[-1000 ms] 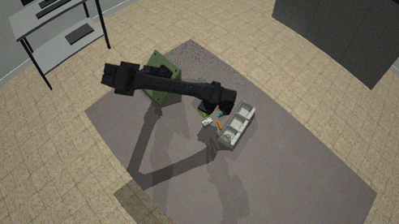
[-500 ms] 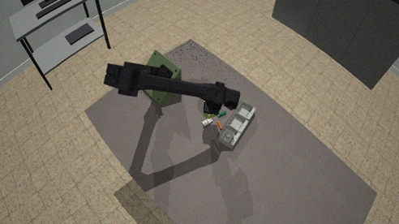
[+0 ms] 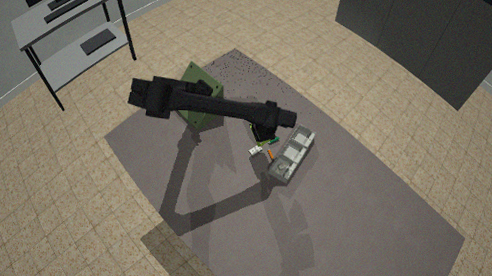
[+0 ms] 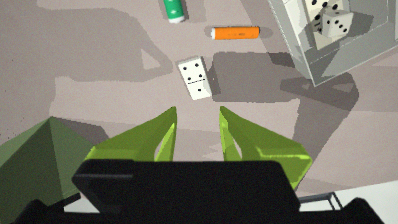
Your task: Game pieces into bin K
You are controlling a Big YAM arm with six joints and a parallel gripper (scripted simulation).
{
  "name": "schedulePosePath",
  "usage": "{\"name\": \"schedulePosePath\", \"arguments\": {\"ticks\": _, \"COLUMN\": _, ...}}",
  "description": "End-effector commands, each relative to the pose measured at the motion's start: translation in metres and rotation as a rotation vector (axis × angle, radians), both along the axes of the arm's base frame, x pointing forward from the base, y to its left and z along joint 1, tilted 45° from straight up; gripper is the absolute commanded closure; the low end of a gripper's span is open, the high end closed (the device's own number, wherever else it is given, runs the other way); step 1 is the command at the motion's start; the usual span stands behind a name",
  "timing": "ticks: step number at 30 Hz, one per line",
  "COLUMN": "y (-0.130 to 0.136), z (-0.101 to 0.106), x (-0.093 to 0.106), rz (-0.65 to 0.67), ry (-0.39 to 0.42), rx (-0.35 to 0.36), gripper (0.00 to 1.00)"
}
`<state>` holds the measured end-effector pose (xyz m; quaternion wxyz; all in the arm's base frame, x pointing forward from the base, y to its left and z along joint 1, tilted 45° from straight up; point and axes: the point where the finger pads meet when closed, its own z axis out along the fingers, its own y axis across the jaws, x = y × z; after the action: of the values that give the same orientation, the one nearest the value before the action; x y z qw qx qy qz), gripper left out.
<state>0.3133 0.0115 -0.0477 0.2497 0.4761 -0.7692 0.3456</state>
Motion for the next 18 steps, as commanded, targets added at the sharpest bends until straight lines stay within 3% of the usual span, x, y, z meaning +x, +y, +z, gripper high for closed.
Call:
{"name": "schedulePosePath", "arguments": {"ticks": 1, "y": 0.01, "z": 0.005, "x": 0.01, "rz": 0.132, "ry": 0.068, "rx": 0.055, "gripper": 0.61}}
{"name": "schedulePosePath", "arguments": {"ticks": 7, "y": 0.002, "z": 0.01, "x": 0.004, "rz": 0.255, "ry": 0.146, "rx": 0.11, "gripper": 0.61}}
{"name": "schedulePosePath", "arguments": {"ticks": 12, "y": 0.012, "z": 0.012, "x": 0.008, "rz": 0.284, "ry": 0.139, "rx": 0.111, "gripper": 0.61}}
{"name": "schedulePosePath", "arguments": {"ticks": 18, "y": 0.006, "z": 0.011, "x": 0.0, "rz": 0.276, "ry": 0.148, "rx": 0.108, "gripper": 0.61}}
